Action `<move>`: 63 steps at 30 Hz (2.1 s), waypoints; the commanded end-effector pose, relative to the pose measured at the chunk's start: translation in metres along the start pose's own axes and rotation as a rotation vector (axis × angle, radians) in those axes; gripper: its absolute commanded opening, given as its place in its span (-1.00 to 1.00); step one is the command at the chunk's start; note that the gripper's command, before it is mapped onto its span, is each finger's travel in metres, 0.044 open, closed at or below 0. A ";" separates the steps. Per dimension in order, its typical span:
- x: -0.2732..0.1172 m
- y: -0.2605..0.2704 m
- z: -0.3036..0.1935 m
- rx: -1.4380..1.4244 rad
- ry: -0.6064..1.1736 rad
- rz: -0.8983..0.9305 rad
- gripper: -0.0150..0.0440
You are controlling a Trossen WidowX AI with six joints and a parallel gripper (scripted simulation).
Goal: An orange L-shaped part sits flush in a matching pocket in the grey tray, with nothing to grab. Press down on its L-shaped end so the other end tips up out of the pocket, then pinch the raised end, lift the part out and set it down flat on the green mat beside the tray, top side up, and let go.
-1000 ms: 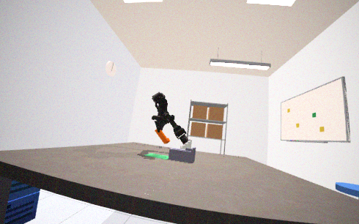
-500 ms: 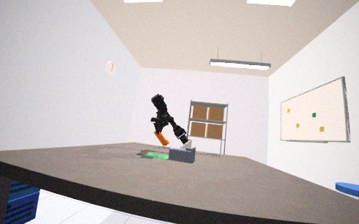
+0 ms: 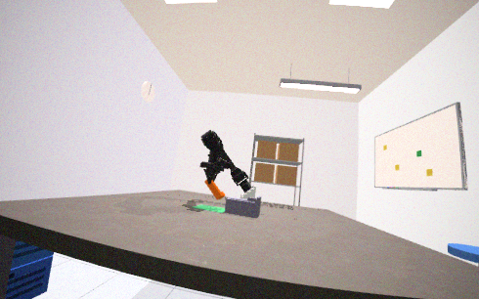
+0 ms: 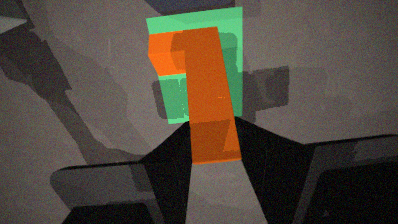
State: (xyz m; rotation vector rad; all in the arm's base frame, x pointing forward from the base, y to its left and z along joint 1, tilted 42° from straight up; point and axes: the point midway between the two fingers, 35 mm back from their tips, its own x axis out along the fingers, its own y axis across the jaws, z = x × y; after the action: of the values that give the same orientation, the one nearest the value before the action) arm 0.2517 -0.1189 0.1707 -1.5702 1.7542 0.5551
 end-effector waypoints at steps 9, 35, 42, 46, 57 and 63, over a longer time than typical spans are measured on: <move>0.021 0.002 0.000 -0.005 0.006 0.003 -0.49; 0.044 0.002 -0.001 -0.005 0.007 0.003 -0.49; 0.044 0.002 -0.001 -0.005 0.007 0.003 -0.49; 0.044 0.002 -0.001 -0.005 0.007 0.003 -0.49; 0.043 0.002 -0.002 -0.001 0.011 0.002 0.22; 0.013 -0.001 0.001 -0.003 0.002 0.003 0.75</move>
State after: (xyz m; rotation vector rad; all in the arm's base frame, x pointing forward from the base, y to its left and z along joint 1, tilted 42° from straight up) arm 0.2479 -0.1402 0.1458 -1.5668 1.7709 0.5649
